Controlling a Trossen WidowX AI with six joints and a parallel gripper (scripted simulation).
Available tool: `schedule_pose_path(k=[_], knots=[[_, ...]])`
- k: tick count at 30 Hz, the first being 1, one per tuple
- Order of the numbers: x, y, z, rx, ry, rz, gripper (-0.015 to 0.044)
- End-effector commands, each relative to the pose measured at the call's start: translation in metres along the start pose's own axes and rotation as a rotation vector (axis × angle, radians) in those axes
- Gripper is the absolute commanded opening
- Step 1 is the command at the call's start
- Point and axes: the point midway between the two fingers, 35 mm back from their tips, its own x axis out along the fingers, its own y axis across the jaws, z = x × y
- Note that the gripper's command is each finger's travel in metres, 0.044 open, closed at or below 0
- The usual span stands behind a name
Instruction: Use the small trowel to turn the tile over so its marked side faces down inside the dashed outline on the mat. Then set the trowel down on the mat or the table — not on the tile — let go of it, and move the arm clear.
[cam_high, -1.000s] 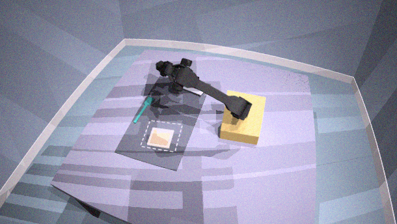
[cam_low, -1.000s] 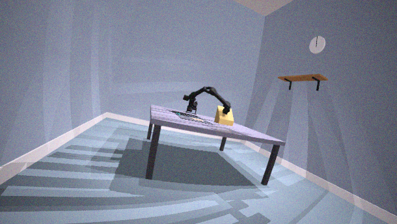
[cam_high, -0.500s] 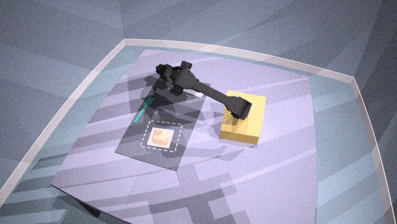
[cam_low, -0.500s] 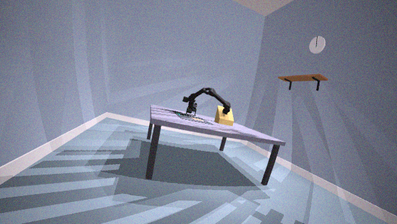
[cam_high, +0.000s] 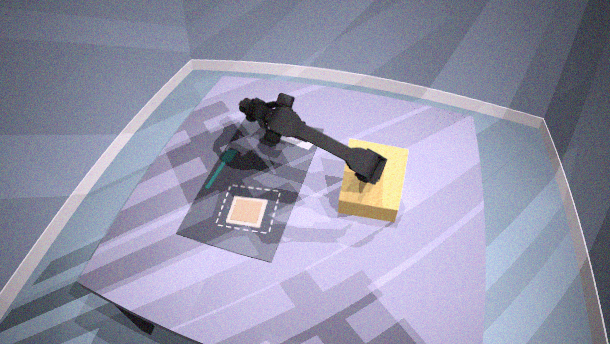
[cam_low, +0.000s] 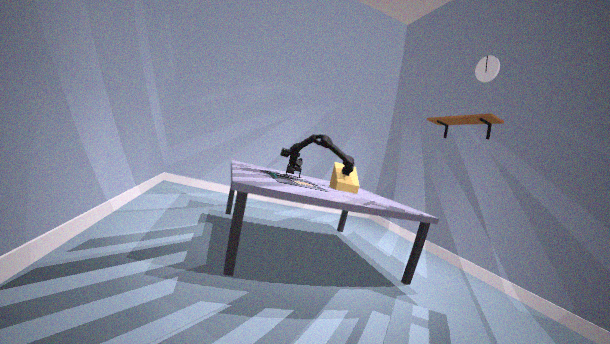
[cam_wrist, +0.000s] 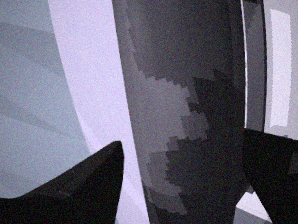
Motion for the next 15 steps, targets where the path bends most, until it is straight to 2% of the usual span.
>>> schedule_pose_path(k=[1, 4, 10, 15], knots=[[0.000, 0.001, -0.001, 0.004, 0.003, 0.004, 0.0300], [-0.006, 0.001, -0.001, 0.003, 0.003, 0.003, 0.0300], [-0.054, 0.000, -0.001, 0.000, 0.000, 0.000, 0.0300], [-0.060, 0.000, 0.000, 0.000, 0.000, -0.001, 0.0300]])
